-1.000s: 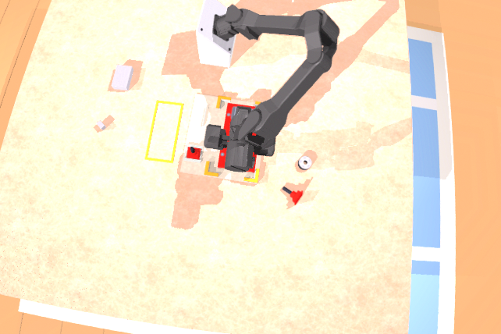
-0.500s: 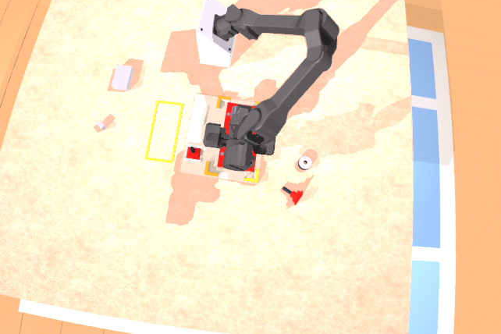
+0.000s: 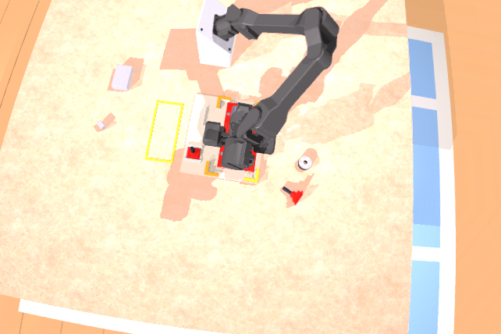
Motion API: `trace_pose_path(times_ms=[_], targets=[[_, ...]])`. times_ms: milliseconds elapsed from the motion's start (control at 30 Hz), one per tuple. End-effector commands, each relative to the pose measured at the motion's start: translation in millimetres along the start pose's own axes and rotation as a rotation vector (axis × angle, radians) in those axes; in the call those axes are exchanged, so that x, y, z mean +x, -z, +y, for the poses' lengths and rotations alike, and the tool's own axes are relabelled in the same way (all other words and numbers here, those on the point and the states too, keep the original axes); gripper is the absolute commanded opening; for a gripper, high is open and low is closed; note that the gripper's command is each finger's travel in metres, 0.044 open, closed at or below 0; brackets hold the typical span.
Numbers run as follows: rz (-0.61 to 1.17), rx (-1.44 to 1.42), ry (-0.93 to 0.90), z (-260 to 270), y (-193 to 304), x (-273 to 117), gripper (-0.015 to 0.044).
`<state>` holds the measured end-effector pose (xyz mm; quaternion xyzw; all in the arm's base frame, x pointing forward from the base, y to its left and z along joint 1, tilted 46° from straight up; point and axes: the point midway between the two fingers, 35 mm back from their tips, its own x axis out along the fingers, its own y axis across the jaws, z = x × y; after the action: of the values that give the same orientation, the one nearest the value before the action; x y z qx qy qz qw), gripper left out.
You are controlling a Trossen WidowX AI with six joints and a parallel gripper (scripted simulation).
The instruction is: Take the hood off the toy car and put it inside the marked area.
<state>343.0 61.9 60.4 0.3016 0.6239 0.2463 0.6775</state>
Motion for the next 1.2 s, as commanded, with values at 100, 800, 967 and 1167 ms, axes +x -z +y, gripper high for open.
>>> trace_pose_path(times_ms=[100, 800, 967, 1167], targets=[[-0.011, -0.011, 0.000, 1.7, -2.6, -7.6, 0.0000], [-0.006, 0.005, 0.007, -25.5, -5.5, -47.0, 0.0000], [-0.010, 0.004, 0.020, -60.7, -8.7, -50.0, 0.0000], [-0.011, 0.003, 0.030, -103.0, -7.7, -53.2, 0.0000]])
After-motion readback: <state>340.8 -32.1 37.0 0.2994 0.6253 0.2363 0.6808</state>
